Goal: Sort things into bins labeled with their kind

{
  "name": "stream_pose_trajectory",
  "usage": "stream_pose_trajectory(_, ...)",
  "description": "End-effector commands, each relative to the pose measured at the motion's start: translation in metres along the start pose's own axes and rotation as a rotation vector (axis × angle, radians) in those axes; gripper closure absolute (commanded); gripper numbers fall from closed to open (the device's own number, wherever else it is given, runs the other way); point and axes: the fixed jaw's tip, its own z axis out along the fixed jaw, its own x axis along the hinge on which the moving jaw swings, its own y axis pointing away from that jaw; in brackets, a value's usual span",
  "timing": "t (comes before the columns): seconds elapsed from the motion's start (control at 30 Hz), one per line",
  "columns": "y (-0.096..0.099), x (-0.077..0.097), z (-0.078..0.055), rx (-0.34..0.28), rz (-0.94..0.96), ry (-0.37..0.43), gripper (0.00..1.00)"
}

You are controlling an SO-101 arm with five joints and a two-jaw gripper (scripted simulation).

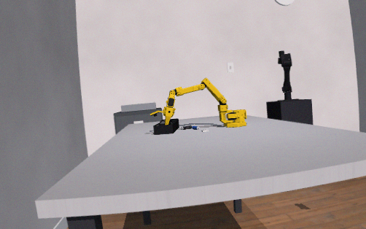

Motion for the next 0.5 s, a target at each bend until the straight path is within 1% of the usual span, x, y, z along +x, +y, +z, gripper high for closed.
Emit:
stream_pose_trajectory(0.0,-0.003,-0.01,-0.011,0.002,0.018,-0.062,0.83)
stream_pose_trajectory(0.2,-0.003,-0.01,-0.012,0.002,0.018,-0.062,0.83)
stream_pose_trajectory(0.3,-0.003,-0.011,-0.015,0.002,0.018,-0.062,0.83)
stream_pose_trajectory(0.4,-0.003,-0.011,-0.022,0.002,0.018,-0.062,0.83)
stream_pose_trajectory(0.47,-0.003,-0.011,-0.022,0.002,0.018,-0.062,0.83)
